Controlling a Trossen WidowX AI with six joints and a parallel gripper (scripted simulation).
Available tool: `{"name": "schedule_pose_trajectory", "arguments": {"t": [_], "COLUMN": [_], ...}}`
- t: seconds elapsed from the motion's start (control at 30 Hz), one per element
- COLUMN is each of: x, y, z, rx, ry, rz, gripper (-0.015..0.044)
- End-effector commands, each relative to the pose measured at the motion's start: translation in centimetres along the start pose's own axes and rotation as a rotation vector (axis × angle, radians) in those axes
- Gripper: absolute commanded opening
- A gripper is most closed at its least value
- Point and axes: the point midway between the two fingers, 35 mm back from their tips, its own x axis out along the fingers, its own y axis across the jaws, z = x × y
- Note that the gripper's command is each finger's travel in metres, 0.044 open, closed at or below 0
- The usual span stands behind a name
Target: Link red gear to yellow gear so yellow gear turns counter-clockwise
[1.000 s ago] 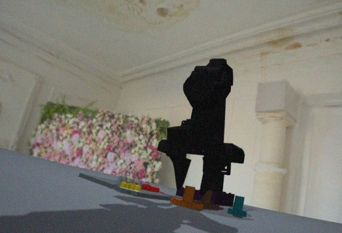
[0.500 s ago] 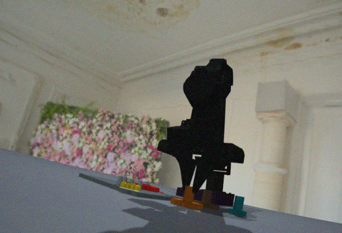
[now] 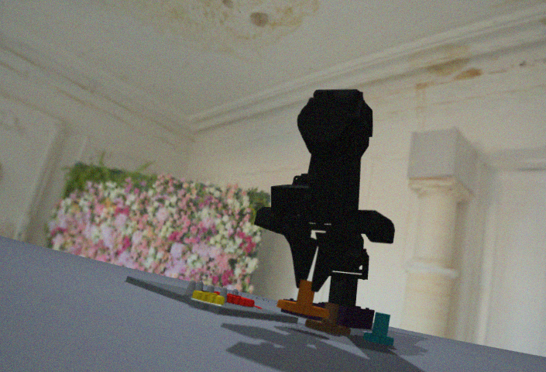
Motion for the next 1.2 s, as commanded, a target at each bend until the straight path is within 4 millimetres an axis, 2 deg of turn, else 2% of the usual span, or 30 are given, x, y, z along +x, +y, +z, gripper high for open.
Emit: {"name": "schedule_pose_trajectory", "arguments": {"t": [0.0,1.17], "x": [-1.2,-9.0], "y": [0.2,0.6], "z": [0.4,0.3], "rx": [0.004,0.002], "ry": [-0.013,-0.013], "rz": [0.003,0.005], "gripper": [0.0,0.0]}}
